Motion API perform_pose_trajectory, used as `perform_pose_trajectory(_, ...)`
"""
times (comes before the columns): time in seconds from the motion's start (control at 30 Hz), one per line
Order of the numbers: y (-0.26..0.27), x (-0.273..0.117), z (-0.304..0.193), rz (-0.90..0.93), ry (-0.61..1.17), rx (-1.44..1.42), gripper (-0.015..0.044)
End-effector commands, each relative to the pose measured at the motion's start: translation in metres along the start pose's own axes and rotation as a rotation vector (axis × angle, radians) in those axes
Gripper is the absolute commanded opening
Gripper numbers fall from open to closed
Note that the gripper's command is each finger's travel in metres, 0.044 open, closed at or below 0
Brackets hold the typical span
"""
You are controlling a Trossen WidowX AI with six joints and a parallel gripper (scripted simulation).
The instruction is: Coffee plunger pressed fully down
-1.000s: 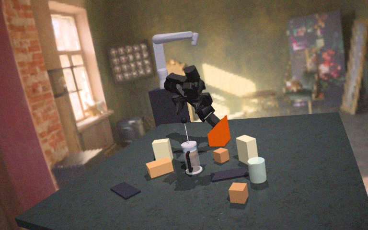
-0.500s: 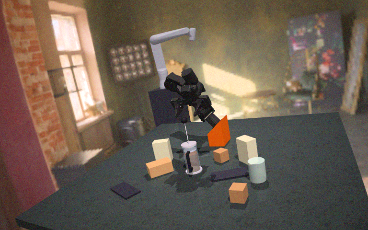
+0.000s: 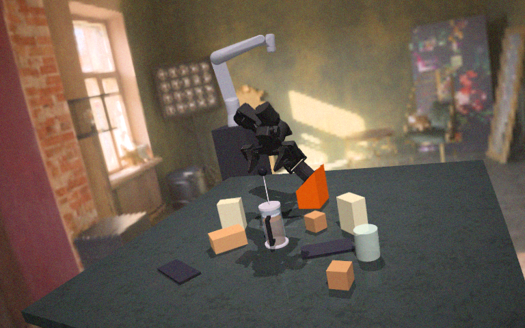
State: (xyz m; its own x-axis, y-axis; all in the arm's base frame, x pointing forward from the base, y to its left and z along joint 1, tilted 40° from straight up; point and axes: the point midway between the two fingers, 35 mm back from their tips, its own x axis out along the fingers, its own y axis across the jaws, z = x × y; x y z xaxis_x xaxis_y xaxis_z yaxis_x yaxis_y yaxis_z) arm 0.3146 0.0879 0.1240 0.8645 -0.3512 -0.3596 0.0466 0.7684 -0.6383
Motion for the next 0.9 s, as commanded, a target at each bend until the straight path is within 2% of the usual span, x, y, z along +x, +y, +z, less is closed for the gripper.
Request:
perform_pose_trajectory(0.0, 0.0004, 0.0013, 0.0003, 0.004, -0.002, -0.002, 0.0361)
perform_pose_trajectory(0.3, 0.0004, 0.0013, 0.0003, 0.004, -0.002, -0.002, 0.0125)
perform_pose_trajectory(0.87, 0.0020, 0.0072, -0.0063, 0.005, -0.001, -0.001, 0.0114)
